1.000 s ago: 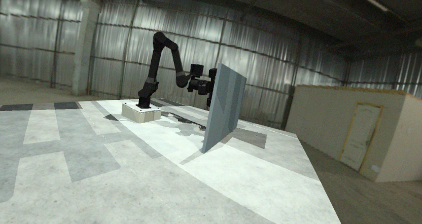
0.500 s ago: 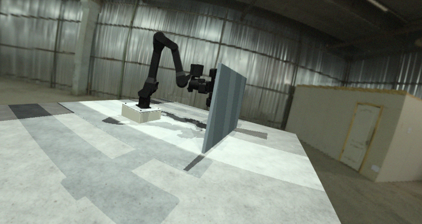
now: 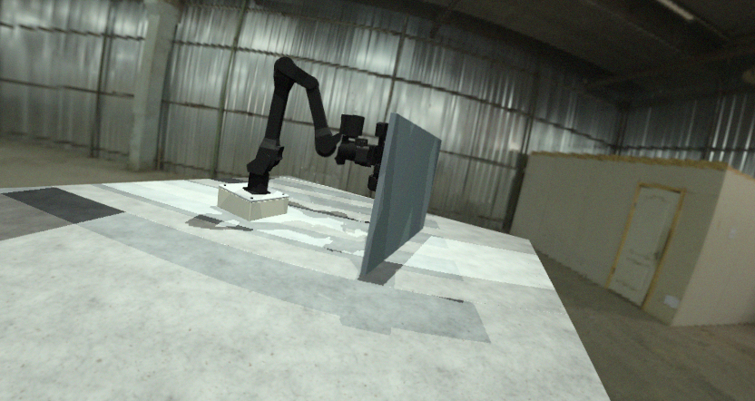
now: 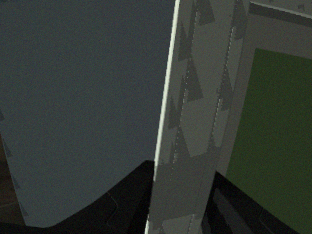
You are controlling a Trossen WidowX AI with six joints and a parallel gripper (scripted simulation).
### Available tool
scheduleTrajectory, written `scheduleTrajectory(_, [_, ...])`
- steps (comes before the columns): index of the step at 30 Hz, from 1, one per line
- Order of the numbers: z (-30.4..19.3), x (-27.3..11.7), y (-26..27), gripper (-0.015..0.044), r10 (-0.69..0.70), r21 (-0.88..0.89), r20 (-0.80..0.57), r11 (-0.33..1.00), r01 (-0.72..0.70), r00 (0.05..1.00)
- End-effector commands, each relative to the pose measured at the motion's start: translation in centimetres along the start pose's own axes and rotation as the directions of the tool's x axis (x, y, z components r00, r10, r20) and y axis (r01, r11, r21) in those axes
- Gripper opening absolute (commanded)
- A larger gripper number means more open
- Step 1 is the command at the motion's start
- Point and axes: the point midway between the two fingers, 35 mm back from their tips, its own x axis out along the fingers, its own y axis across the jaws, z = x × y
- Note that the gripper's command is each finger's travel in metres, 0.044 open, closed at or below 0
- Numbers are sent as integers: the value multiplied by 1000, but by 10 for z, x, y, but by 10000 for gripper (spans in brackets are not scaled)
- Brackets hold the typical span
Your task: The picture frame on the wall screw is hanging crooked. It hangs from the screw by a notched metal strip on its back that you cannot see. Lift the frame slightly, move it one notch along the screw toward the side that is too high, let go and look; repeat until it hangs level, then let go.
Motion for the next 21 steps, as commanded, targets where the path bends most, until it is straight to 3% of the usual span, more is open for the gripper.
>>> scheduleTrajectory(1, [0, 0, 0, 0, -1, -26, 1, 1000, 1, 1000])
scheduleTrajectory(21, [0, 0, 1, 0, -1, -128, 1, 992, 1, 1000])
